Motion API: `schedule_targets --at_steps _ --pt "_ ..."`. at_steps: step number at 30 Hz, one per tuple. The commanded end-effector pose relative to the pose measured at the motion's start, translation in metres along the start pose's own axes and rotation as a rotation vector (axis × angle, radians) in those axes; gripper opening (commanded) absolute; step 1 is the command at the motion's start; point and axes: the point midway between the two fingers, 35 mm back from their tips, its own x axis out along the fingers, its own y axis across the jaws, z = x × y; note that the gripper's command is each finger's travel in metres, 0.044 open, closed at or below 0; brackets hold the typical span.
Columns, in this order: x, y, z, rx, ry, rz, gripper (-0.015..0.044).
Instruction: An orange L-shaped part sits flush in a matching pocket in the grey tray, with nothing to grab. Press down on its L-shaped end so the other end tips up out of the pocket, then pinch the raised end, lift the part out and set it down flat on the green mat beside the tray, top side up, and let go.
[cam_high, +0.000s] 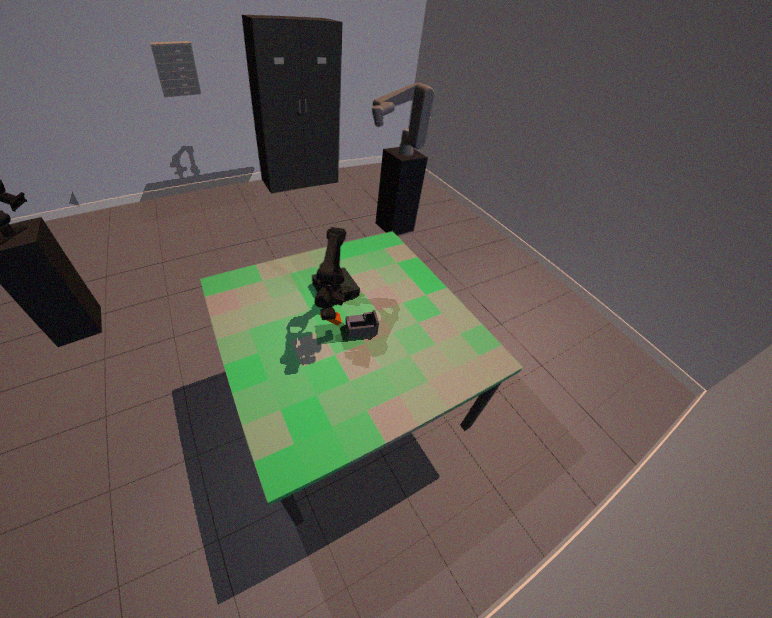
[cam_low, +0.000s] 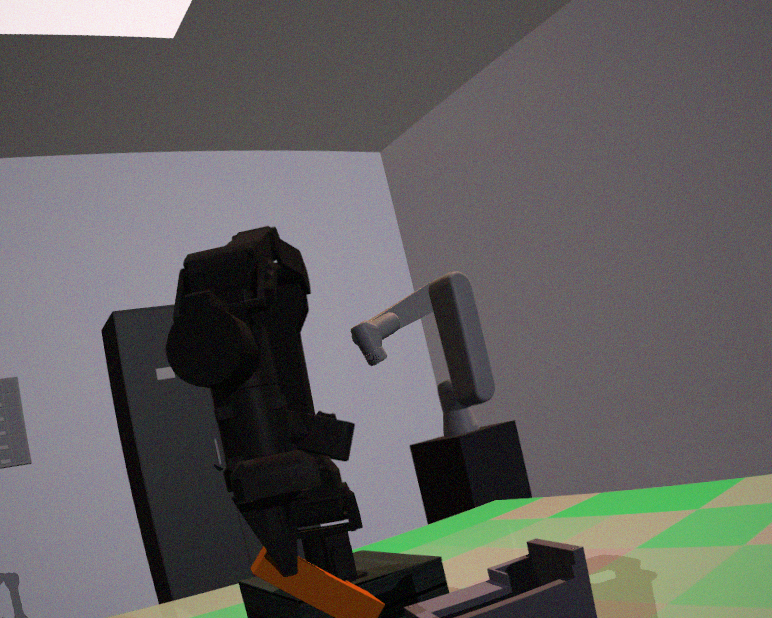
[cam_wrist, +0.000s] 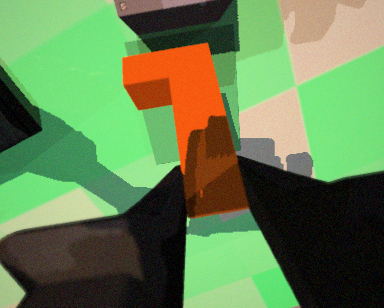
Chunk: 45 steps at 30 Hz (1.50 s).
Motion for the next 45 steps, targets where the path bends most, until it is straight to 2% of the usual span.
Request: schedule_targets --at_steps 1,37,45 --pt "0.007 0.000 0.000 -0.004 0.002 0.002 0.0000" --pt "0.063 0.001 0.000 -0.004 0.002 0.002 0.0000" --pt "0.065 0.001 0.000 -0.004 0.002 0.002 0.0000"
